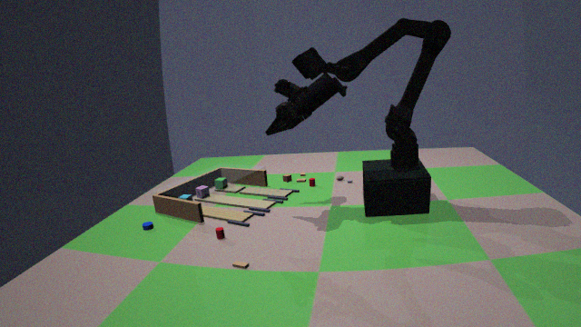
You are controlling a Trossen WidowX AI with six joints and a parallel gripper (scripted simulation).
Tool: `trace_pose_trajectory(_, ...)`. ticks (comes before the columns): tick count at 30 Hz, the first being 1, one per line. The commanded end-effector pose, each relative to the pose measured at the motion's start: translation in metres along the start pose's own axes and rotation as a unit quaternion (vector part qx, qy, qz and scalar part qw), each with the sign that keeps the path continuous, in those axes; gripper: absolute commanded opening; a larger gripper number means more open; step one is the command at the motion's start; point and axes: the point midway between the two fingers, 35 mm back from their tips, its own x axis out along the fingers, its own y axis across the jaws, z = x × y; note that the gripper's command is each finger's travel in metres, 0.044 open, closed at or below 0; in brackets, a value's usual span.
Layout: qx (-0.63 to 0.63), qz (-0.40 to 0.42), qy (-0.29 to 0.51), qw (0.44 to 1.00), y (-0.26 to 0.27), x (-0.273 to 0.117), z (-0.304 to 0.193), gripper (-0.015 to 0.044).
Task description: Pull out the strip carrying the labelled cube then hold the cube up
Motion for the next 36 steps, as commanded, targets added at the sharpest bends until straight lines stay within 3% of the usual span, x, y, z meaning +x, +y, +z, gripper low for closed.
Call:
trace_pose_trajectory(1,0.005,-0.004,-0.002,1.000,-0.001,-0.001,0.001,0.0400)
trace_pose_trajectory(2,0.005,-0.004,-0.002,1.000,-0.001,-0.001,0.001,0.0400)
trace_pose_trajectory(5,0.014,-0.003,0.033,0.999,0.000,0.008,0.001,0.0321)
trace_pose_trajectory(17,0.079,-0.019,0.312,0.947,0.010,0.082,-0.020,0.0006)
trace_pose_trajectory(24,0.103,-0.046,0.449,0.886,0.017,0.114,-0.048,0.0000)
trace_pose_trajectory(36,0.103,-0.047,0.452,0.885,0.017,0.119,-0.053,0.0000)
